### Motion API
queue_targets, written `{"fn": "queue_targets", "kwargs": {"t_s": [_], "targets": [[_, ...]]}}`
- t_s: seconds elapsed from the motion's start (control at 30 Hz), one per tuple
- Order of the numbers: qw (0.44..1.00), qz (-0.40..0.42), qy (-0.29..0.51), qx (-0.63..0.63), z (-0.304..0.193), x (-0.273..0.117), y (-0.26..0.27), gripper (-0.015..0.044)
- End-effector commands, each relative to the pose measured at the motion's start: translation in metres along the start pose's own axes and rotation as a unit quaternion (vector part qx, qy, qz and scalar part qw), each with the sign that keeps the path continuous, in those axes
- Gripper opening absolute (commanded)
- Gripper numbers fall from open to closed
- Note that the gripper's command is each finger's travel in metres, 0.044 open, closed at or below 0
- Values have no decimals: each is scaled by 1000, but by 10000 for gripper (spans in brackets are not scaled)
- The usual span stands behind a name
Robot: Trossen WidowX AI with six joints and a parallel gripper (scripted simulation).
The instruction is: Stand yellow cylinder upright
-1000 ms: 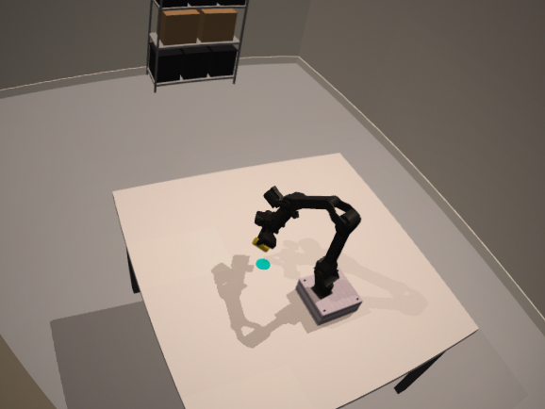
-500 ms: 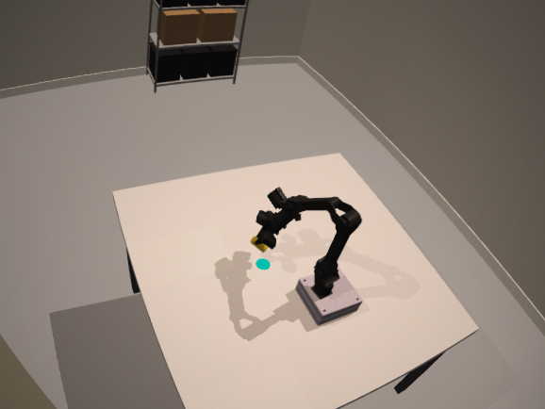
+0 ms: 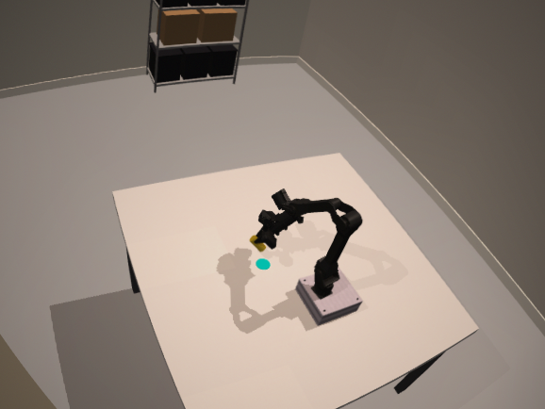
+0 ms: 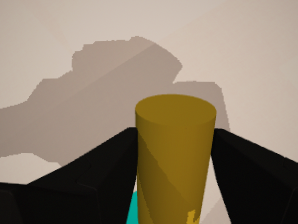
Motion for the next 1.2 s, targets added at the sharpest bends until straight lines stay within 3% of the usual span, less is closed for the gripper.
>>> {"fn": "queue_targets", "kwargs": {"t_s": [0.0,1.17], "targets": [[1000,5,-12,4,-2,1,0,105],[991,30,-129,1,-9,-5,-8,105]]}}
Point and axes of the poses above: the point midway between the two fingers, 35 mm back from their tips, its own x axis out along the fingers, its own y axis across the jaws, z = x × y, the point moved 2 cm from there along -x, back along the fingers, and after that the axes turned 7 degrees about x, right-handed, at the moved point
